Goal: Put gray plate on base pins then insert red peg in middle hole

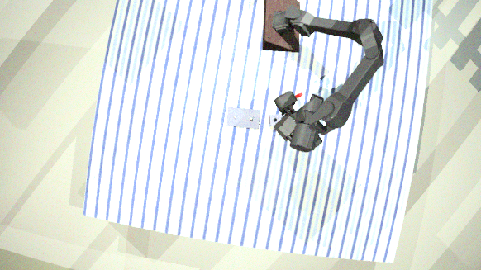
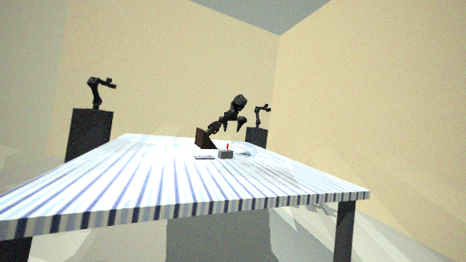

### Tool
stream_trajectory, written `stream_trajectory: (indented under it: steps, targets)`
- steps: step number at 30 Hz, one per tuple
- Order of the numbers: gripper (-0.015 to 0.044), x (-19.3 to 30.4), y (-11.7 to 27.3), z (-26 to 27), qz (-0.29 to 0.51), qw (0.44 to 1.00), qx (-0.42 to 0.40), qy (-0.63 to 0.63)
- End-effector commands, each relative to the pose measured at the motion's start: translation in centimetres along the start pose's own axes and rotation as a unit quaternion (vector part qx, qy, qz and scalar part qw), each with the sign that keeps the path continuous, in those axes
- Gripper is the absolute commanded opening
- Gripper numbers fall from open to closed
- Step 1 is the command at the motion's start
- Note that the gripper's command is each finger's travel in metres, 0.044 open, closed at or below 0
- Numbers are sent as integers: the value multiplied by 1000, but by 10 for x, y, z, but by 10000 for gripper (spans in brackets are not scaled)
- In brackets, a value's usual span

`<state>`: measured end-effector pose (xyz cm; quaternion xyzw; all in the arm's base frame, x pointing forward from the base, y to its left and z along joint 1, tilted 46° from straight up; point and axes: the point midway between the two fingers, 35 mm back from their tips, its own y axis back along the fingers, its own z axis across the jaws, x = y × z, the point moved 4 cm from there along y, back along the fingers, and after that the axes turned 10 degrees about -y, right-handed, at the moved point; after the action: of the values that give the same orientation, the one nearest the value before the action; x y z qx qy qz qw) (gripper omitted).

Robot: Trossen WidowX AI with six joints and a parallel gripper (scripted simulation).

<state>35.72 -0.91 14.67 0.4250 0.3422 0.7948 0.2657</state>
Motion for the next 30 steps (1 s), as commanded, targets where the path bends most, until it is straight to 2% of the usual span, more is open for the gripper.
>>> stream_trajectory:
  steps: [1,12,18,30]
  targets:
    - [440,0,-26,-13,87,969,97,-210]
    - [440,-3,-29,-14,87,969,97,-210]
    - [440,11,-87,-25,88,969,96,-210]
    - [440,13,-106,-29,88,969,96,-210]
